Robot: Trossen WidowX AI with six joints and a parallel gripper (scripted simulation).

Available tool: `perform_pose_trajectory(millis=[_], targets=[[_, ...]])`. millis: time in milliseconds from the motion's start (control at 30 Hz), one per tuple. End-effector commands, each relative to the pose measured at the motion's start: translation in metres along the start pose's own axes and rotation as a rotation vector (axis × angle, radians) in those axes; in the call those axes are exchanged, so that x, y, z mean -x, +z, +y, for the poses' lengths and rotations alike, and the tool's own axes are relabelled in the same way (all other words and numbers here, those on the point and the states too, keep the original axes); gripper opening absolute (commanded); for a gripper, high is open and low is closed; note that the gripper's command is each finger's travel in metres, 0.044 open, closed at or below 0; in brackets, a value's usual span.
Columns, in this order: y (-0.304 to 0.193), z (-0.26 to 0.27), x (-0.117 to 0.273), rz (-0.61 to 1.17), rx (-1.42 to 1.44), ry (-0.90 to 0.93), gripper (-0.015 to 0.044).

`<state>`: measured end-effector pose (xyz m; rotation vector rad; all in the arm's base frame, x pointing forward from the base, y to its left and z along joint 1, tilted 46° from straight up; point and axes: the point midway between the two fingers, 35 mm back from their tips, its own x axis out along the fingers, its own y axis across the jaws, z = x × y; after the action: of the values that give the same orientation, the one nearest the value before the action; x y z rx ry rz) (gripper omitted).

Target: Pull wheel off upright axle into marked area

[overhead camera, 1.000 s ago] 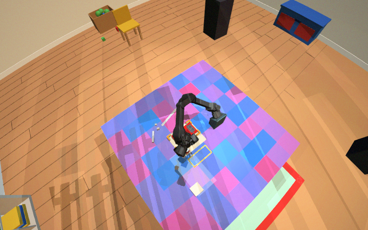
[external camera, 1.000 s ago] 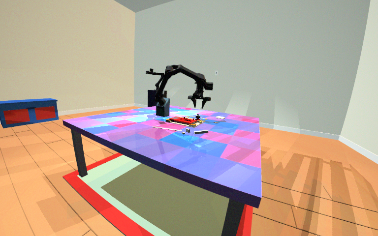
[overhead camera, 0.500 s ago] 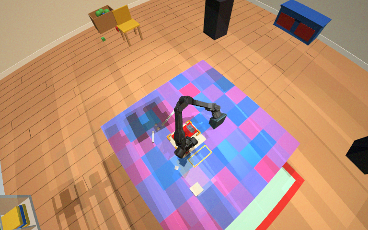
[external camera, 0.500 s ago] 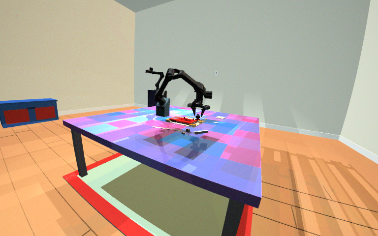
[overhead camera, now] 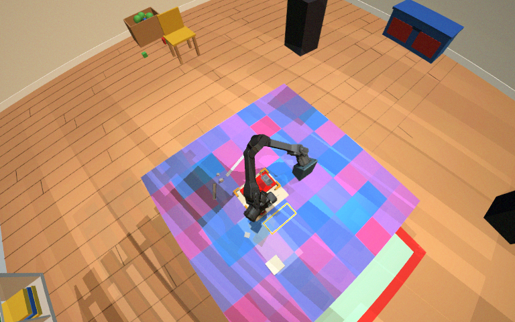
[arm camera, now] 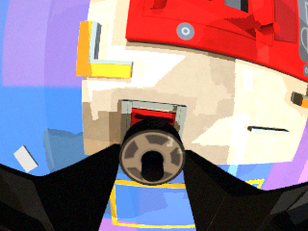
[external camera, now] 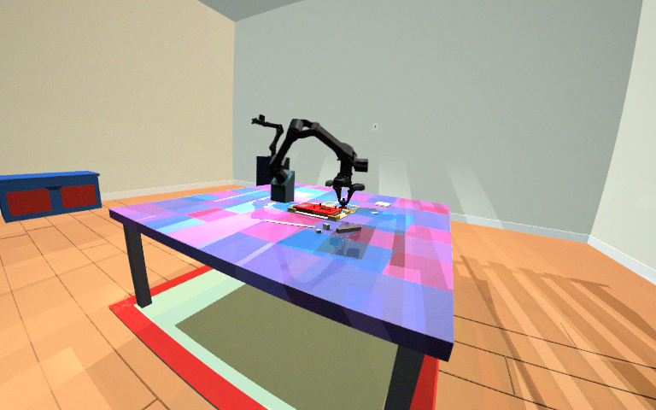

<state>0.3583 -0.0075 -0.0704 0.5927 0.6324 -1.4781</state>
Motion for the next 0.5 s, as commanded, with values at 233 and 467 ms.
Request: perform_pose_trajectory(millis=[233,467], targets=[[0.0002,0.0001,0.0021,0.0,-0.001,-0.001,0.0],[0.0001,0.0002,0.0044,0.0,-0.001,-0.001,0.0]])
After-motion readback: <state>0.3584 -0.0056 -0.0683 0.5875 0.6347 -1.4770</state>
